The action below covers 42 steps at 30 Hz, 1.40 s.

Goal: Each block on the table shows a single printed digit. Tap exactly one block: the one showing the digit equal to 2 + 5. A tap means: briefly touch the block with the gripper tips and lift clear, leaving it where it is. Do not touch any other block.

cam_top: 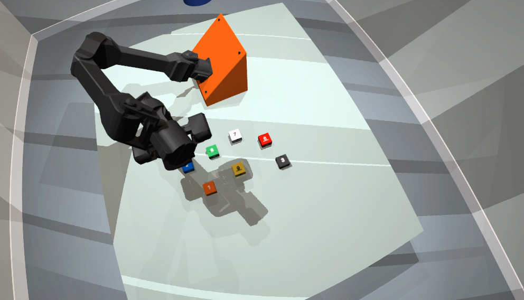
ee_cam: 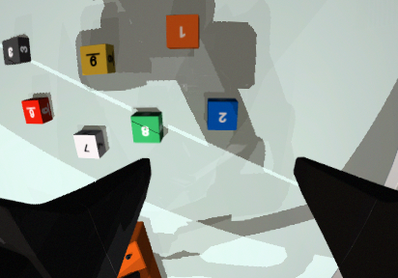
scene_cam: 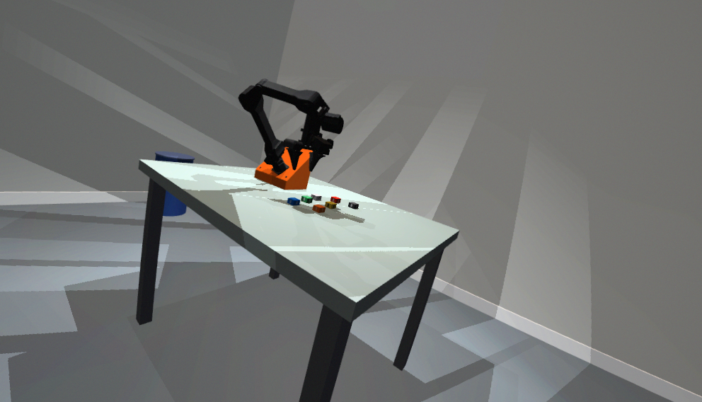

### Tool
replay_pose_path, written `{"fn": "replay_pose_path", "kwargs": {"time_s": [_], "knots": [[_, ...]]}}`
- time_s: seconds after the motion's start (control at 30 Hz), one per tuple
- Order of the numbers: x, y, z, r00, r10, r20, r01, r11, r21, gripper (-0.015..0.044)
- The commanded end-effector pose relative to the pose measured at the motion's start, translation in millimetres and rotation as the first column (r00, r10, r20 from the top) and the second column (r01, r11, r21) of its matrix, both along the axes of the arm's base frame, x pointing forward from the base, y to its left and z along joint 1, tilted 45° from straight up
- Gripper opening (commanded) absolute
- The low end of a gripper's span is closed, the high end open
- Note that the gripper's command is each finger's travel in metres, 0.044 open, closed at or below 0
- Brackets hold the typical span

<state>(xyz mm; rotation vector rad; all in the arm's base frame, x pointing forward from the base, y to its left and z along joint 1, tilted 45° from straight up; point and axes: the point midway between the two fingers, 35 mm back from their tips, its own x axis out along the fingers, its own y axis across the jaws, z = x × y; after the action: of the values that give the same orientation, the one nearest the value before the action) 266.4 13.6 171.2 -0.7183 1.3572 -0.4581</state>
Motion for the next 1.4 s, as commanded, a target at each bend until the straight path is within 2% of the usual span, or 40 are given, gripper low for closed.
{"fn": "replay_pose_path", "kwargs": {"time_s": [0.0,0.13,0.27,0.33,1.1,1.3,1.37], "knots": [[1,0,1,1.000,-0.002,0.007,0.002,1.000,-0.003,0.0400],[0,2,-2,1.000,-0.002,0.007,0.002,1.000,-0.002,0.0400],[-12,42,-43,1.000,-0.001,0.005,0.001,1.000,0.001,0.0400],[-16,49,-51,1.000,-0.002,0.006,0.002,1.000,0.000,0.0400],[-17,51,-53,1.000,-0.002,0.006,0.002,1.000,0.000,0.0400],[-61,99,-109,1.000,-0.001,0.003,0.001,1.000,0.006,0.0400],[-68,104,-116,1.000,-0.002,0.004,0.002,1.000,0.003,0.0400]]}}
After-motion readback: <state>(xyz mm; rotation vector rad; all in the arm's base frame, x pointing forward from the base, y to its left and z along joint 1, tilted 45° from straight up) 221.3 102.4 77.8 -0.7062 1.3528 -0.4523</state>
